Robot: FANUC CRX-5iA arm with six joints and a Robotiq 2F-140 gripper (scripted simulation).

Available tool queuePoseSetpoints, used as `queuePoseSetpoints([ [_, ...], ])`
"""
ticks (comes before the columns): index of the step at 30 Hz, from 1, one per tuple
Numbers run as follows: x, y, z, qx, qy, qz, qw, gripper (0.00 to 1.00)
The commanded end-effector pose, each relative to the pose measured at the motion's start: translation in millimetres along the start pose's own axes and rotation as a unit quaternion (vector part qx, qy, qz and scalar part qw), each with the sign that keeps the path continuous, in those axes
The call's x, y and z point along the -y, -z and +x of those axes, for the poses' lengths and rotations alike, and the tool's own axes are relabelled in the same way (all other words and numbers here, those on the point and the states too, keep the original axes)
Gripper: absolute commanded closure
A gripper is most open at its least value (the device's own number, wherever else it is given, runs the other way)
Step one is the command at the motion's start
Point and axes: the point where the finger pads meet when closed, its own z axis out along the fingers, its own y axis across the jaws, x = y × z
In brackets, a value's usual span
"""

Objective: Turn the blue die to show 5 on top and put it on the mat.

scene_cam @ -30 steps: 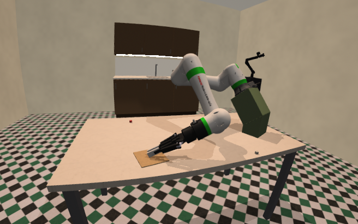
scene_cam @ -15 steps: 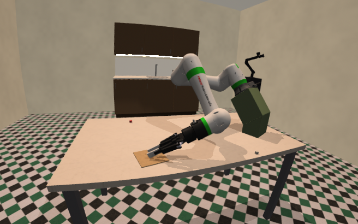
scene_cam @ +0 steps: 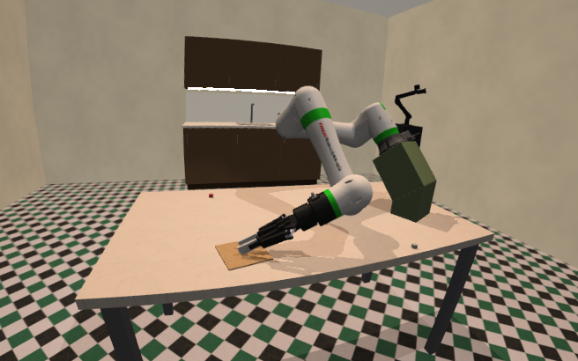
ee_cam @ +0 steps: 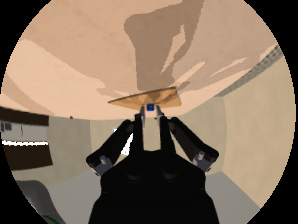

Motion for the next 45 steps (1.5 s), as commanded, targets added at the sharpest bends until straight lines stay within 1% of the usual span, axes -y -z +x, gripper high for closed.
queuePoseSetpoints([
  [1,-0.2,0.1,-0.2,0.000,0.000,0.000,1.000,0.73],
  [29,-0.2,1.8,-0.2,0.000,0.000,0.000,1.000,0.73],
  [33,-0.2,10.2,-0.2,0.000,0.000,0.000,1.000,0.73],
  [41,-0.2,39.2,-0.2,0.000,0.000,0.000,1.000,0.73],
  [43,-0.2,39.2,-0.2,0.000,0.000,0.000,1.000,0.73],
  [45,-0.2,44.7,-0.2,0.000,0.000,0.000,1.000,0.73],
])
